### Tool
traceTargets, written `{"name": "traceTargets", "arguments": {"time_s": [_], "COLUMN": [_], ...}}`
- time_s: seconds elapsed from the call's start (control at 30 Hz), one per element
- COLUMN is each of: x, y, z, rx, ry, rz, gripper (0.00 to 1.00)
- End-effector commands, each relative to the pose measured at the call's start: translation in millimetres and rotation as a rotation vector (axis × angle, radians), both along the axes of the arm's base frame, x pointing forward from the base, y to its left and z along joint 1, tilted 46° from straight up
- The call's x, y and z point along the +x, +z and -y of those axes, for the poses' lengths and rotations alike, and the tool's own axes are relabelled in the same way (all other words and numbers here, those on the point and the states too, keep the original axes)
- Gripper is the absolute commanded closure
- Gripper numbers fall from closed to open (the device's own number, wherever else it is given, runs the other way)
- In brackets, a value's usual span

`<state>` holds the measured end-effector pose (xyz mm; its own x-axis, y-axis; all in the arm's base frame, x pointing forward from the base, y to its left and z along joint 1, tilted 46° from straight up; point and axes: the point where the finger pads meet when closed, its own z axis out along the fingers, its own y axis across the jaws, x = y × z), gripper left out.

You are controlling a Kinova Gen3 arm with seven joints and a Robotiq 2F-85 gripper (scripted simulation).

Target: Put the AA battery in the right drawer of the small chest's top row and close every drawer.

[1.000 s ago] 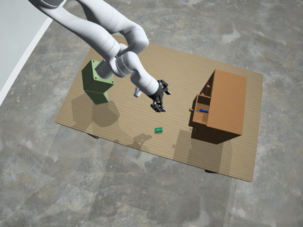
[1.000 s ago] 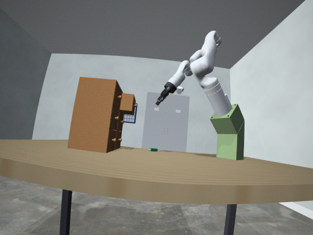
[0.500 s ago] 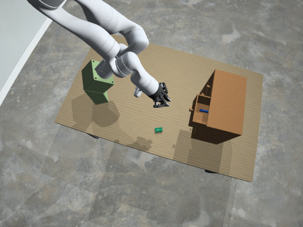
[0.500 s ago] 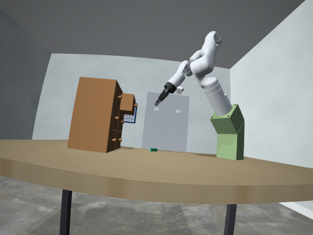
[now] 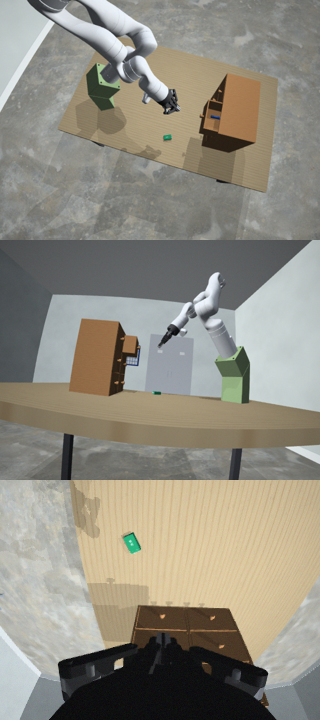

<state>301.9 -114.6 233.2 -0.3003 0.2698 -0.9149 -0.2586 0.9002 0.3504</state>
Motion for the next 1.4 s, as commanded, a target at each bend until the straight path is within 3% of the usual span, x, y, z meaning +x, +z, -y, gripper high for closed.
{"name": "traceTargets", "arguments": {"time_s": [0.0,0.6,1.37], "x": [7.5,52.2,58.3], "y": [2.9,25.5,28.3], "z": [-0.5,-7.0,-9.0], "rx": [-0.007,-0.008,-0.008], "ry": [0.005,0.005,0.006], "rz": [0.005,0.011,0.01], "gripper": [1.0,1.0,1.0]}}
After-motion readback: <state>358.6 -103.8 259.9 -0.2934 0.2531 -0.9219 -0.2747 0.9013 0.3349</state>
